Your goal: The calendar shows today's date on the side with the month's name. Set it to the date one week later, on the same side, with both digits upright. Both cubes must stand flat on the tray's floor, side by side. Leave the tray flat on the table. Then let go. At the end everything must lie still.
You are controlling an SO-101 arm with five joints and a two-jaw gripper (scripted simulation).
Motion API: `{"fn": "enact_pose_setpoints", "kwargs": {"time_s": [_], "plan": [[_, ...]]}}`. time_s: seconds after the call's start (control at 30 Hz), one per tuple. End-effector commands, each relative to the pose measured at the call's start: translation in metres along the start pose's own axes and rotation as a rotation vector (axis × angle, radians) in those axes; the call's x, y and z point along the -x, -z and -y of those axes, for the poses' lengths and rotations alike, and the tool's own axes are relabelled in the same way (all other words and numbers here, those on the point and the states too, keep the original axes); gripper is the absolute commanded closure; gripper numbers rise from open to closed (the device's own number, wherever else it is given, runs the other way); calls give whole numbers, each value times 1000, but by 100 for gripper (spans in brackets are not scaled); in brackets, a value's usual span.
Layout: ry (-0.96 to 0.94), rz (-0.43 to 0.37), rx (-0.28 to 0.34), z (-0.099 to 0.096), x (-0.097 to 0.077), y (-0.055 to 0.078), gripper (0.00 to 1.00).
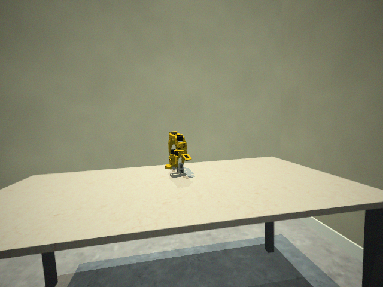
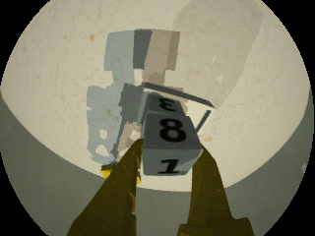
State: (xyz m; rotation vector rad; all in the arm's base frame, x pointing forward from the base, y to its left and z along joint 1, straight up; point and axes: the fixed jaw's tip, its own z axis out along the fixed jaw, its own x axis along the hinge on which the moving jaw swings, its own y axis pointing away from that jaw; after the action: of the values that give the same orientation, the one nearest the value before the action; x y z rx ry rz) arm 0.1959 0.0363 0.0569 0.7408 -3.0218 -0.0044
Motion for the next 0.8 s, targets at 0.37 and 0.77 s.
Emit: {"fn": "enact_pose_setpoints", "kwargs": {"time_s": [0.37, 0.77], "plan": [[-574, 53, -17, 100, -54, 5, 100], [-856, 52, -16, 132, -101, 3, 100]]}}
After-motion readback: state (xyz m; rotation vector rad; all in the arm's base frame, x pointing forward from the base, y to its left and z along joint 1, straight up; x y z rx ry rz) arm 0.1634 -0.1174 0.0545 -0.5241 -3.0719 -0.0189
